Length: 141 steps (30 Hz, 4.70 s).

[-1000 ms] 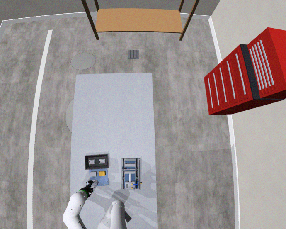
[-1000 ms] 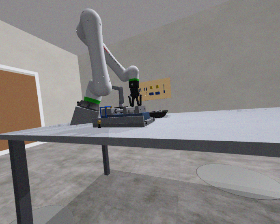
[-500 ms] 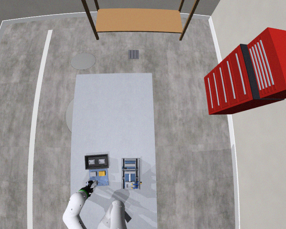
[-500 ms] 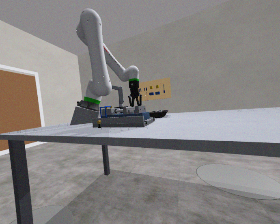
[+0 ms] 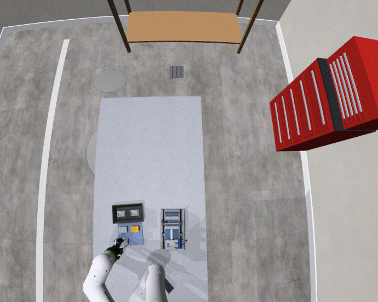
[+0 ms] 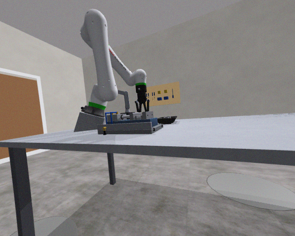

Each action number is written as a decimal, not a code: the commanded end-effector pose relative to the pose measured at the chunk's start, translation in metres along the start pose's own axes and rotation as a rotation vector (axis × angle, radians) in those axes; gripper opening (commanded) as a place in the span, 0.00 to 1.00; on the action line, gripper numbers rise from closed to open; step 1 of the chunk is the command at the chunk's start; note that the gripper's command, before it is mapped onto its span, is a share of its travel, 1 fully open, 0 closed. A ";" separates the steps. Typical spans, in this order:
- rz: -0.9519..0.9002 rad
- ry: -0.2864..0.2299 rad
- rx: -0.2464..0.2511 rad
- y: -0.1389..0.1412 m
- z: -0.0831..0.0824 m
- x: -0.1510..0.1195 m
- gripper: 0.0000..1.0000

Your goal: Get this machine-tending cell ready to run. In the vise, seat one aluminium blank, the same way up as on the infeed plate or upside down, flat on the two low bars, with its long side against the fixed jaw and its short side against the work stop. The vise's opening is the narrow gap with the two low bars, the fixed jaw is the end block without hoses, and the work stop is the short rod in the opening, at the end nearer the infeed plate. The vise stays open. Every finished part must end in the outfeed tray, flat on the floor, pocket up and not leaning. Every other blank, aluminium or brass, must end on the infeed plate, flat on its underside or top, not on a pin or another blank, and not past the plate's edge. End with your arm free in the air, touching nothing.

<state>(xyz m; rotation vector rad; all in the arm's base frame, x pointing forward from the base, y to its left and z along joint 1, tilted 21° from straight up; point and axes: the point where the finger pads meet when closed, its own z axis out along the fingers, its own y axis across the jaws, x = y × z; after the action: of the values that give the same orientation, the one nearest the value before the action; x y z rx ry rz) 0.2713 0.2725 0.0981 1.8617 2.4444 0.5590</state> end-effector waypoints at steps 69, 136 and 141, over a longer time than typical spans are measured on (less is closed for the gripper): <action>0.000 0.000 0.000 0.000 -0.113 0.000 0.00; 0.082 -0.005 0.029 0.131 -0.114 -0.337 0.00; 0.088 -0.001 0.006 0.129 -0.117 -0.374 0.00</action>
<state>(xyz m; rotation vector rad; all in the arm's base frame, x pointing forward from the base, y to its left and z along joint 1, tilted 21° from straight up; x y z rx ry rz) 0.4633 -0.0501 0.1752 1.9799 2.3765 0.5187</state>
